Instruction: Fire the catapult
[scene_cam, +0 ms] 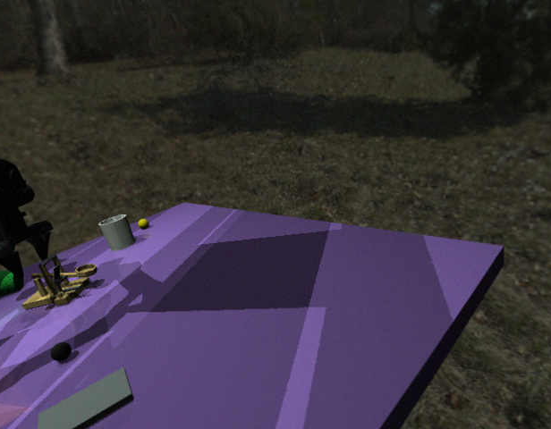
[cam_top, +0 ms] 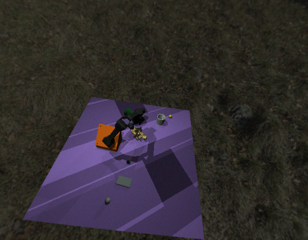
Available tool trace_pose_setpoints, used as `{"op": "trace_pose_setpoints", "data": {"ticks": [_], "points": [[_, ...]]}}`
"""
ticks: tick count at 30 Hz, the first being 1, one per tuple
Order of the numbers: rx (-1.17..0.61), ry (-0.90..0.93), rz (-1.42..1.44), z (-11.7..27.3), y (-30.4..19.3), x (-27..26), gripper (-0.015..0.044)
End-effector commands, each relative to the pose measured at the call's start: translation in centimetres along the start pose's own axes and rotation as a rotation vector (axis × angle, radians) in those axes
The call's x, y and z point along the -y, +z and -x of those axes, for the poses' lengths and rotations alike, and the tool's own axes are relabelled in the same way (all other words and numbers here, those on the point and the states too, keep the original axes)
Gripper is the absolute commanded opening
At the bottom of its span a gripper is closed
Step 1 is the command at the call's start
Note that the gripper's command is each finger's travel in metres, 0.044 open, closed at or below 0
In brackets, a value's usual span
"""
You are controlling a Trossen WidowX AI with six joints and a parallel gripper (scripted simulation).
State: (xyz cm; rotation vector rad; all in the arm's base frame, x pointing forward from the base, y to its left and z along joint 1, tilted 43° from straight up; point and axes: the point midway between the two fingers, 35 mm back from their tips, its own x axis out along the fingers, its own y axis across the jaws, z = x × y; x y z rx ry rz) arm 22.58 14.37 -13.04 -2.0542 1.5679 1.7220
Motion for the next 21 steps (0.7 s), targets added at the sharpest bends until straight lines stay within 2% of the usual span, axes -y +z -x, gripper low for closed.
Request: {"op": "trace_pose_setpoints", "data": {"ticks": [1, 21], "points": [[-0.004, -0.005, 0.026, -0.6, 0.0, 0.0, 0.0440], [-0.004, -0.005, 0.025, -3.6, -0.1, 0.1, 0.0440]]}}
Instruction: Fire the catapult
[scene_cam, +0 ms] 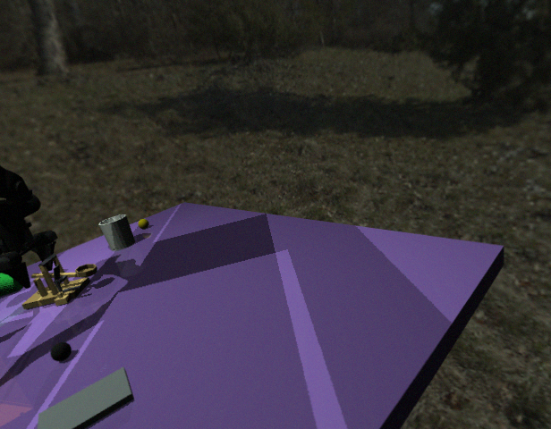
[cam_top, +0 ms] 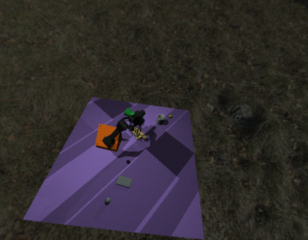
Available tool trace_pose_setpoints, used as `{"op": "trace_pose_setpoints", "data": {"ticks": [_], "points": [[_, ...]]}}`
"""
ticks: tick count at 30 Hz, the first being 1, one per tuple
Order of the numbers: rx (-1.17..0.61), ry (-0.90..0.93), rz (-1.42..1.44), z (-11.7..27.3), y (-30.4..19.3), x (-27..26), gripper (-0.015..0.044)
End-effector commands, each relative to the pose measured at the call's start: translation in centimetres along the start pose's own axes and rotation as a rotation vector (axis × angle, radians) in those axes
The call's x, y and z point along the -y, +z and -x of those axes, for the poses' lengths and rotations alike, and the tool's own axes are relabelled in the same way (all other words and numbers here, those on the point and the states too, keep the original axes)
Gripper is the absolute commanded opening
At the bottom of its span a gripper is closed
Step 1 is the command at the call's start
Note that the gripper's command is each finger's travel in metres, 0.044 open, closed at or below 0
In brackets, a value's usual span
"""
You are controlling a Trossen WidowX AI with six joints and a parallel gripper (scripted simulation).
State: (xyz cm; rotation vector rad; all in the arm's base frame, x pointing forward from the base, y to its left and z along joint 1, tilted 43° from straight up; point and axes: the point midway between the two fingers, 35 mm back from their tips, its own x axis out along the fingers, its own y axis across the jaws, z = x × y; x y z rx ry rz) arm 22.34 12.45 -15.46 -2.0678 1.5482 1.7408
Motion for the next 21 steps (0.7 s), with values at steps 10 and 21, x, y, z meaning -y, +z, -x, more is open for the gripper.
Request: {"op": "trace_pose_setpoints", "data": {"ticks": [10, 21], "points": [[-0.004, 0.003, 0.006, -2.2, 0.0, -0.2, 0.0440], [-0.001, 0.002, 0.000, -2.6, 0.0, -0.1, 0.0309]]}}
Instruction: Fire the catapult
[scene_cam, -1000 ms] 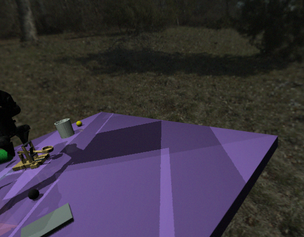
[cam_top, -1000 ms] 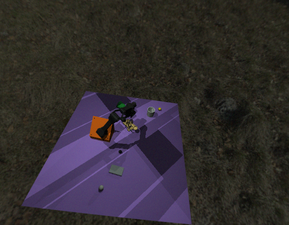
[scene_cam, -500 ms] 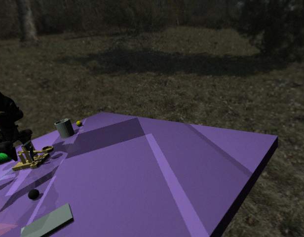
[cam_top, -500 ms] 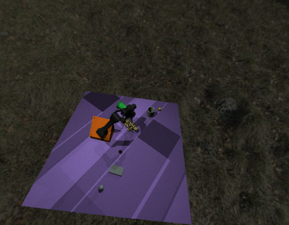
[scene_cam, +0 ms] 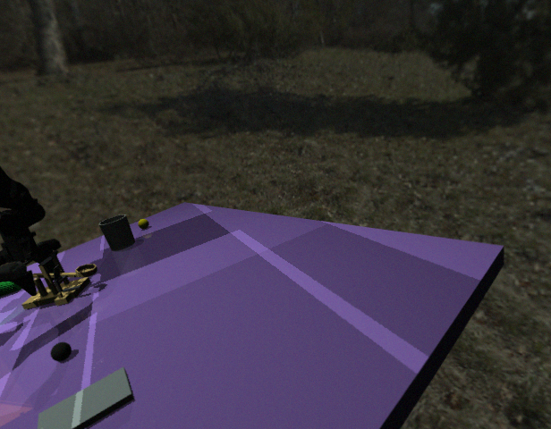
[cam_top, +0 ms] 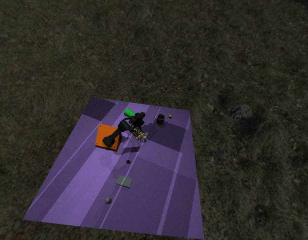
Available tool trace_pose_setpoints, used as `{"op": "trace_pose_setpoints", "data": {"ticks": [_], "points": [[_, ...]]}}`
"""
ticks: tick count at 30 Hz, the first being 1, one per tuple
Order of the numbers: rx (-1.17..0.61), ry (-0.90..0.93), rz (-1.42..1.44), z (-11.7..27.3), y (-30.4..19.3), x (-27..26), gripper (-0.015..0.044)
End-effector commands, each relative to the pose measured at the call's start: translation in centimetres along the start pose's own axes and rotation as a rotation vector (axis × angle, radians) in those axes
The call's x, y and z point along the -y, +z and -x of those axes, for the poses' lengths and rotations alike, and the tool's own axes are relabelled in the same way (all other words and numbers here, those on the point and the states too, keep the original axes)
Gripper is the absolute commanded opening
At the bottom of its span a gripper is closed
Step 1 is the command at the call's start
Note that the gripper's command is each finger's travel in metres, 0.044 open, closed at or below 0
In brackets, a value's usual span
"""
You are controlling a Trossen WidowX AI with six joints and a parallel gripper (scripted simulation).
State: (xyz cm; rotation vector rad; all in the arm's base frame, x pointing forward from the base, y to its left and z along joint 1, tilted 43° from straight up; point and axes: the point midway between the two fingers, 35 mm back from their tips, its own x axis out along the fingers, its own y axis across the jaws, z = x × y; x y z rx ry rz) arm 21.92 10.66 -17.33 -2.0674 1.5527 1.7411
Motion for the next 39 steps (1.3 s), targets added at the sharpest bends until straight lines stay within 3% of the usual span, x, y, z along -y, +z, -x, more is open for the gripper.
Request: {"op": "trace_pose_setpoints", "data": {"ticks": [1, 6, 12, 16, 22, 39], "points": [[0.000, -0.001, 0.000, 0.1, 0.0, 0.0, 0.0282], [0.000, -0.001, 0.000, 0.1, 0.0, 0.0, 0.0151], [0.000, -0.001, 0.000, 0.1, 0.0, 0.0, 0.0111], [0.002, 0.001, 0.002, 3.9, 0.0, 0.1, 0.0006], [0.002, 0.001, -0.021, 5.0, 0.1, 0.0, 0.0000], [0.000, -0.001, -0.597, 4.9, -0.1, 0.6, 0.0000]]}}
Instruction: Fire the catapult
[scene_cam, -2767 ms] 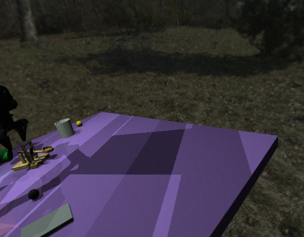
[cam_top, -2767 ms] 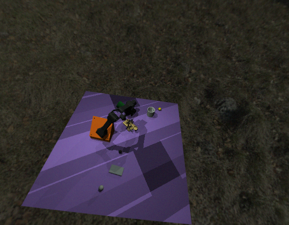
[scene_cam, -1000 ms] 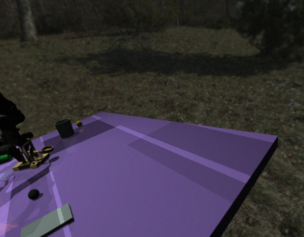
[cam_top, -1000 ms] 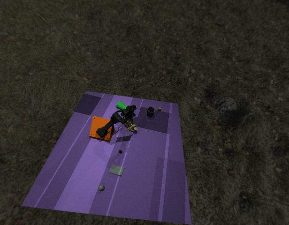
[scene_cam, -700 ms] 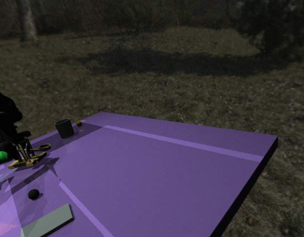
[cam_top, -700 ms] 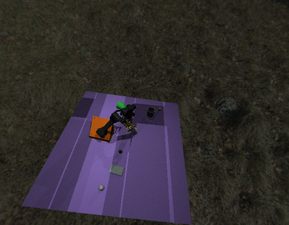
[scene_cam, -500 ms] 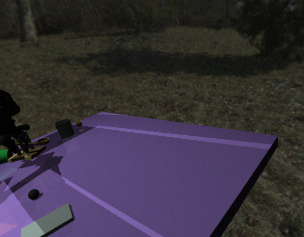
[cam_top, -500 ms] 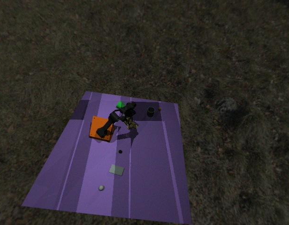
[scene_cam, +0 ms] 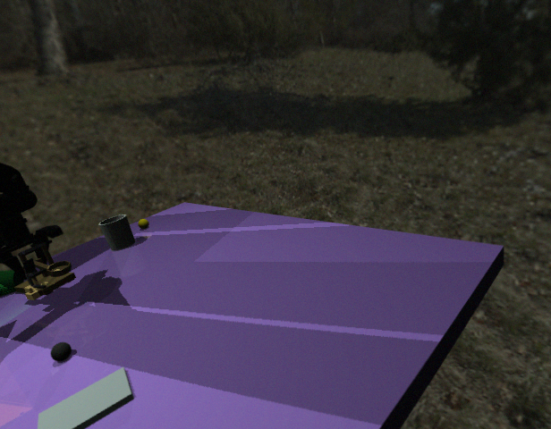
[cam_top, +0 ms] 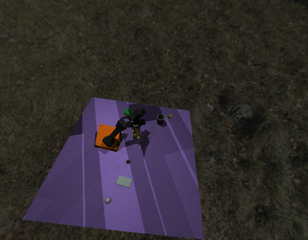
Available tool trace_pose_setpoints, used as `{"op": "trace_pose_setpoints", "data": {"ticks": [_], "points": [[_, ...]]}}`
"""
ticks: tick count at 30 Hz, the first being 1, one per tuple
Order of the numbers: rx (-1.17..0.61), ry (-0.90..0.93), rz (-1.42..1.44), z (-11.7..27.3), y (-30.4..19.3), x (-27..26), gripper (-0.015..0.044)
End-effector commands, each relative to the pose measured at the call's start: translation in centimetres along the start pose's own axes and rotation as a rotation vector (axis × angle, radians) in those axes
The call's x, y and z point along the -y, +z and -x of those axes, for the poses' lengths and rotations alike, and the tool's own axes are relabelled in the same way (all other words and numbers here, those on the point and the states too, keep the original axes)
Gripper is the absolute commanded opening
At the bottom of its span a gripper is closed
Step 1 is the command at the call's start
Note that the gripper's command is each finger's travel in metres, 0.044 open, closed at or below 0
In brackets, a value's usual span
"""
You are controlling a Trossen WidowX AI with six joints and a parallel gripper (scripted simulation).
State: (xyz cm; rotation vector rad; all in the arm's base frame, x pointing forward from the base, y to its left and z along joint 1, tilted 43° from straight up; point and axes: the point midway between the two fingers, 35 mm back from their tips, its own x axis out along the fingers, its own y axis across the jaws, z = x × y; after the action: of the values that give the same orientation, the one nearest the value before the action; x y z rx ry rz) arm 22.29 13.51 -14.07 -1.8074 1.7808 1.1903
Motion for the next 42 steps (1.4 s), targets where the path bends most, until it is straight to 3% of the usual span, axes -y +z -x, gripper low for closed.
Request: {"op": "trace_pose_setpoints", "data": {"ticks": [1, 10, 42], "points": [[0.008, -0.019, -0.136, 0.6, 0.1, 0.8, 0.0000], [0.010, -0.020, -0.392, 0.5, 0.1, 2.4, 0.0000], [0.009, -0.020, -0.396, -3.5, 0.0, 2.9, 0.0000]]}}
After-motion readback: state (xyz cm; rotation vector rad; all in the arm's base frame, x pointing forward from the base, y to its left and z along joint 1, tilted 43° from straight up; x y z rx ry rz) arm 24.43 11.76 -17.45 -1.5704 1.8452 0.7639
